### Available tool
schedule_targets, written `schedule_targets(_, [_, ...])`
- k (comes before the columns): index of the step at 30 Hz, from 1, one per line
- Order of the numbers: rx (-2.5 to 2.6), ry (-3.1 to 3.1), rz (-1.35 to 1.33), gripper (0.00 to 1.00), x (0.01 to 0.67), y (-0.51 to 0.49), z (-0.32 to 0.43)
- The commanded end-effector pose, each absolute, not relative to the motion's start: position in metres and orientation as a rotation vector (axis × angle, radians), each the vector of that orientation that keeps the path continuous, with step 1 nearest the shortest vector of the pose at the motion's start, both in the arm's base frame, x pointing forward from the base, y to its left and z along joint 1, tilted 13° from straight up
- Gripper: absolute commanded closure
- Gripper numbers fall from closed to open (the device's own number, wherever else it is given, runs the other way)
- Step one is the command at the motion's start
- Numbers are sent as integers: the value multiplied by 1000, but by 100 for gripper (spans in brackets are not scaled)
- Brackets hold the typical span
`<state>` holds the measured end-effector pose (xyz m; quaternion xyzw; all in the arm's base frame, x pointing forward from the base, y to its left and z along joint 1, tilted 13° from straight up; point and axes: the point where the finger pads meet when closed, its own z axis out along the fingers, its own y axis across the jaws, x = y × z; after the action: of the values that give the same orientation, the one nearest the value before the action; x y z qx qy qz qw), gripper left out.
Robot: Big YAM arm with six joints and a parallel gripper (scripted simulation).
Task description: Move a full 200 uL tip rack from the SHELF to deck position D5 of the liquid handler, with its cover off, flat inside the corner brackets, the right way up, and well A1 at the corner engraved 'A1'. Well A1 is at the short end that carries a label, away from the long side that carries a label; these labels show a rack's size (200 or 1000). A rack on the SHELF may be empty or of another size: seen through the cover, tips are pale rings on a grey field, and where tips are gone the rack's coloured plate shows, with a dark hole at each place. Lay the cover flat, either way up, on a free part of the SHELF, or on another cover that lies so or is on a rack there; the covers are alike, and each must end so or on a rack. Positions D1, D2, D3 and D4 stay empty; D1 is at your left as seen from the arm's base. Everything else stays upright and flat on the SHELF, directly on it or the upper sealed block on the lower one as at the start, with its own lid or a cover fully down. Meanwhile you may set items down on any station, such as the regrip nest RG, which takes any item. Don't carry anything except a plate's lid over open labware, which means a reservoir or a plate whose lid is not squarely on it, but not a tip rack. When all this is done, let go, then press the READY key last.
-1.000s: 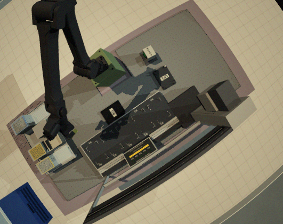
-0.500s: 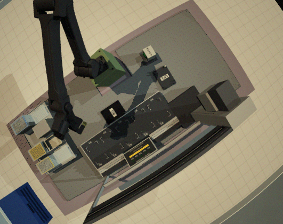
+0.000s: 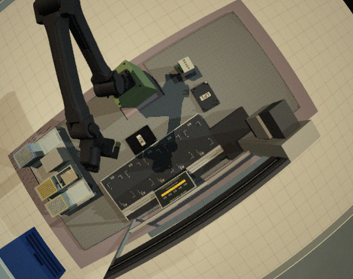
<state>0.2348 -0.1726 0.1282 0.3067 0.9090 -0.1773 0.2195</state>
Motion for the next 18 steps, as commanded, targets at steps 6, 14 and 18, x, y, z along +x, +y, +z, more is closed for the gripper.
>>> schedule_targets(6, [705, 2590, -468, 0, 256, -140, 152])
schedule_targets(14, [560, 2702, -444, 0, 260, -103, 148])
schedule_targets(18, [495, 2749, -430, 0, 261, -87, 146])
